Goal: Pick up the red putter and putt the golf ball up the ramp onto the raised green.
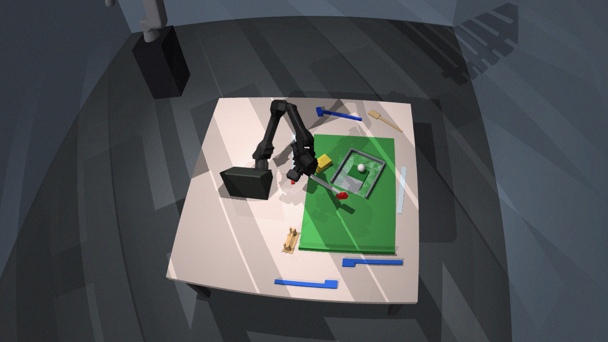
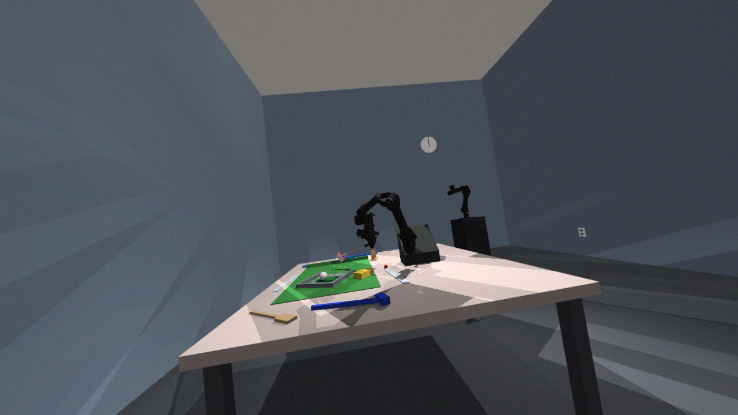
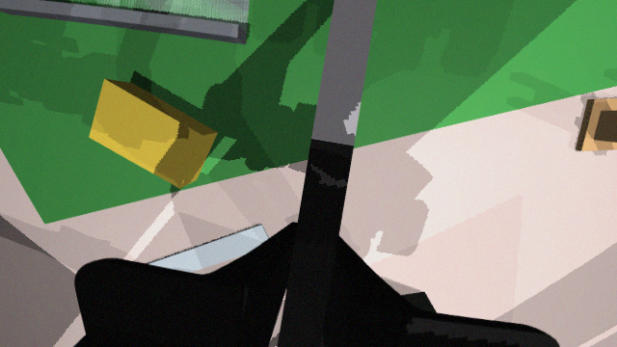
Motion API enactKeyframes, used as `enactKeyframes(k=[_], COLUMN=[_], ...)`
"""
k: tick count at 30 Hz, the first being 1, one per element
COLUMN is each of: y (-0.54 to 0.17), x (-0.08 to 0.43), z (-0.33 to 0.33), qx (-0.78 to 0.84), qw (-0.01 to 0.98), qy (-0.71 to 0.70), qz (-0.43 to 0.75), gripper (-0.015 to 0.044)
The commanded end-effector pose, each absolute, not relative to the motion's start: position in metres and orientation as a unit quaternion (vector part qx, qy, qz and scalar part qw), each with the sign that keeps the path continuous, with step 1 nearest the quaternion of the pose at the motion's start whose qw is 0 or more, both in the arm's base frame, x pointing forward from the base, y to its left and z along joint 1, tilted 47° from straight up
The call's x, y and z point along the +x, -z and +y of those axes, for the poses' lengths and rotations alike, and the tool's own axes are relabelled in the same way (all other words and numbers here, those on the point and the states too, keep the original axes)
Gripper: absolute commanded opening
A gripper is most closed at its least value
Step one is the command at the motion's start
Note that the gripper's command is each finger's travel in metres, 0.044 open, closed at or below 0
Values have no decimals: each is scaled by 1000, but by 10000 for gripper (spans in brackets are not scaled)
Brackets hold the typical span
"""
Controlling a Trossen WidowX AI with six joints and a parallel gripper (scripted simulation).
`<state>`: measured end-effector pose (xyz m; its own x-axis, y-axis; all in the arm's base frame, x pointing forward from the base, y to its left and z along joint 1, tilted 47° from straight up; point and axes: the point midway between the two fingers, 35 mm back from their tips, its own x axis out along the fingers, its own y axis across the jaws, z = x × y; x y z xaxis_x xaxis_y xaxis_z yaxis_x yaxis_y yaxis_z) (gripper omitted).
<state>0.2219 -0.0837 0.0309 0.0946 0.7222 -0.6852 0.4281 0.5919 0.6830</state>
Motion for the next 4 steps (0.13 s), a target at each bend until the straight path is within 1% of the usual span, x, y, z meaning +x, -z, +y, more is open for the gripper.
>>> enactKeyframes(k=[1,4], y=[-30,-30], x=[222,222], z=[-84,-84], qx=[436,436], qw=[599,599], qy=[-122,-122], qz=[661,661], gripper=[0,0])
